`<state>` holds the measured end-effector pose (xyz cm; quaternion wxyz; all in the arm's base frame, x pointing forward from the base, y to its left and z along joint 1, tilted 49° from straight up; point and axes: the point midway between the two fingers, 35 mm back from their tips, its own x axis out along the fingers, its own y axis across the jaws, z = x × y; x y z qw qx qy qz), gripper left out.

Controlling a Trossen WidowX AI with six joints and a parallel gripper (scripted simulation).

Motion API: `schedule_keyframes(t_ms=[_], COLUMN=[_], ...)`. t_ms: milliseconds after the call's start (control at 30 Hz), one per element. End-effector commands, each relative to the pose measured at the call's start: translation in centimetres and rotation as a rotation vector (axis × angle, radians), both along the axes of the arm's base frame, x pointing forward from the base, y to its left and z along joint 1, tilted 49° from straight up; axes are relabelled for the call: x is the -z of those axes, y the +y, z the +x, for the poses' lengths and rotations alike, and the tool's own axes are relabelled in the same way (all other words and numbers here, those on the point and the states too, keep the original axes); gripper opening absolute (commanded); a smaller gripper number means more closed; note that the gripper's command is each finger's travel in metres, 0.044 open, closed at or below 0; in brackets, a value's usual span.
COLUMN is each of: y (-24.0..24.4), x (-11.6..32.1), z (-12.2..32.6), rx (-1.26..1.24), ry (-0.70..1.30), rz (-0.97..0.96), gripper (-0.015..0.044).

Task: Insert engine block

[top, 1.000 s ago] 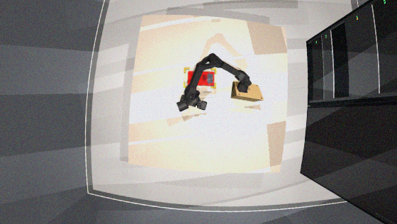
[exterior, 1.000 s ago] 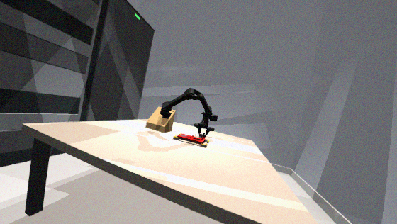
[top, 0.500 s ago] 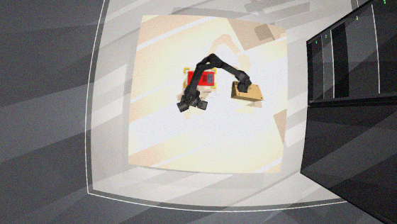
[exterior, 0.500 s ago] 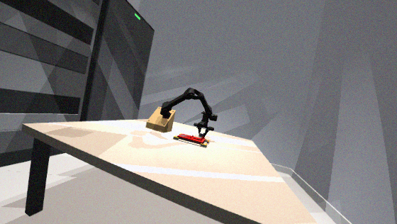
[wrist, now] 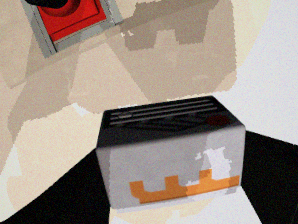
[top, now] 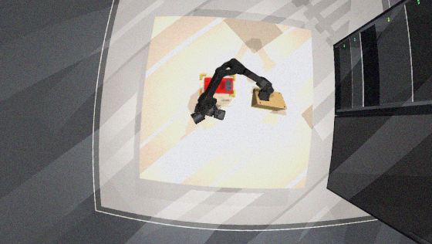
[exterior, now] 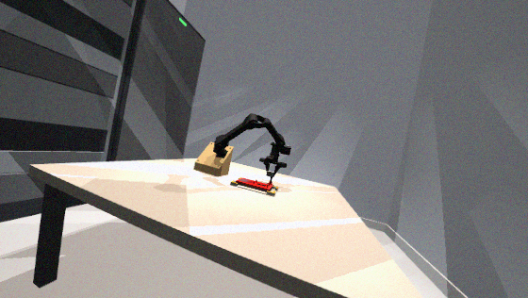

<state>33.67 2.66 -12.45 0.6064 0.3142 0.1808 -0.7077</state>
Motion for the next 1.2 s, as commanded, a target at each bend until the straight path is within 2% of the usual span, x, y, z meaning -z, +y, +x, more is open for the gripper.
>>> schedule_keyframes(t_ms=[0,633,800,1167], y=[1.1,5.4,5.4,5.0], x=[-1.1,-5.4,-5.4,-5.0], z=[0.5,0.4,0.3,0.2], rx=[0.003,0.005,-0.004,-0.229], ry=[-0.015,-0.014,-0.004,0.246], rz=[0.009,0.006,0.007,0.028], gripper=[0.0,0.0,0.0,0.0])
